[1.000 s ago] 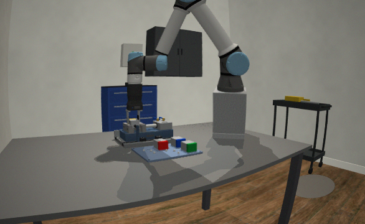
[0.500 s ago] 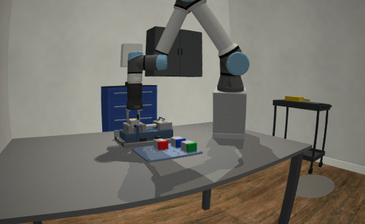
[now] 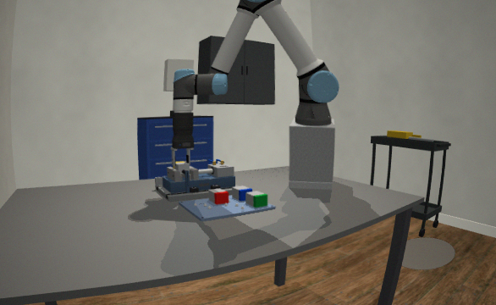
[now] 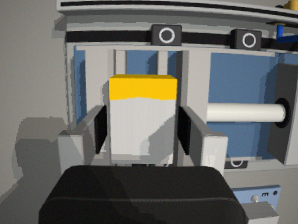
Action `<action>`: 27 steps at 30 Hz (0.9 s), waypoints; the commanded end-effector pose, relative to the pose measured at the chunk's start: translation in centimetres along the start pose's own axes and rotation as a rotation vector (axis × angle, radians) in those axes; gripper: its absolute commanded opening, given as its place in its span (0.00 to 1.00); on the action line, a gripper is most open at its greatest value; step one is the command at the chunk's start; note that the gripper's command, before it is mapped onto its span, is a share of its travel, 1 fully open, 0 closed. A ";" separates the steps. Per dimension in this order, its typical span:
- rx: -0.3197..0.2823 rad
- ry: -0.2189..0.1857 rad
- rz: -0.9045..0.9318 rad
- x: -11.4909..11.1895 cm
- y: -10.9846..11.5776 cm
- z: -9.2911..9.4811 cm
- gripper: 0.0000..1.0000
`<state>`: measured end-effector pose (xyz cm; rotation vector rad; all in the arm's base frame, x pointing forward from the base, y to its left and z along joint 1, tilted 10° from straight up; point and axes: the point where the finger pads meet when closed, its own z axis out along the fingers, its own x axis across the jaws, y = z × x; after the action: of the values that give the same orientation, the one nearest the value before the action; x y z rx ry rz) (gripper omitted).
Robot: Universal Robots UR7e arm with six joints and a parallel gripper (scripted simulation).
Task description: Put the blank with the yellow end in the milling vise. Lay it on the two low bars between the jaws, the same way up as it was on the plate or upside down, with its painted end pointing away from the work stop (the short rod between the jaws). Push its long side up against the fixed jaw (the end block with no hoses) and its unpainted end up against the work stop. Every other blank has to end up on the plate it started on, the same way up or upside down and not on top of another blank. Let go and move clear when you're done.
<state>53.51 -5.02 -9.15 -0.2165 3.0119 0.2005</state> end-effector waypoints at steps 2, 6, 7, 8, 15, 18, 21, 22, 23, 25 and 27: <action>0.001 -0.001 0.000 0.0 0.0 -0.1 1.00; 0.001 -0.001 0.000 0.0 0.0 -0.2 1.00; 0.001 -0.001 0.000 0.0 0.0 -0.2 1.00; 0.001 -0.001 0.000 0.0 0.0 -0.3 1.00; 0.001 -0.001 0.000 0.0 0.0 -0.4 1.00; 0.001 -0.001 0.000 0.0 0.0 -0.4 1.00; 0.001 -0.001 0.000 0.0 0.0 -0.4 1.00; 0.001 -0.001 0.000 0.0 0.0 -0.4 1.00; 0.001 -0.001 0.000 0.0 0.0 -0.5 1.00; 0.001 -0.001 0.000 0.0 0.0 -0.6 1.00; 0.001 -0.001 0.000 0.0 0.0 -0.7 1.00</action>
<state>53.46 -5.09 -8.67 -0.2165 3.0119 0.2005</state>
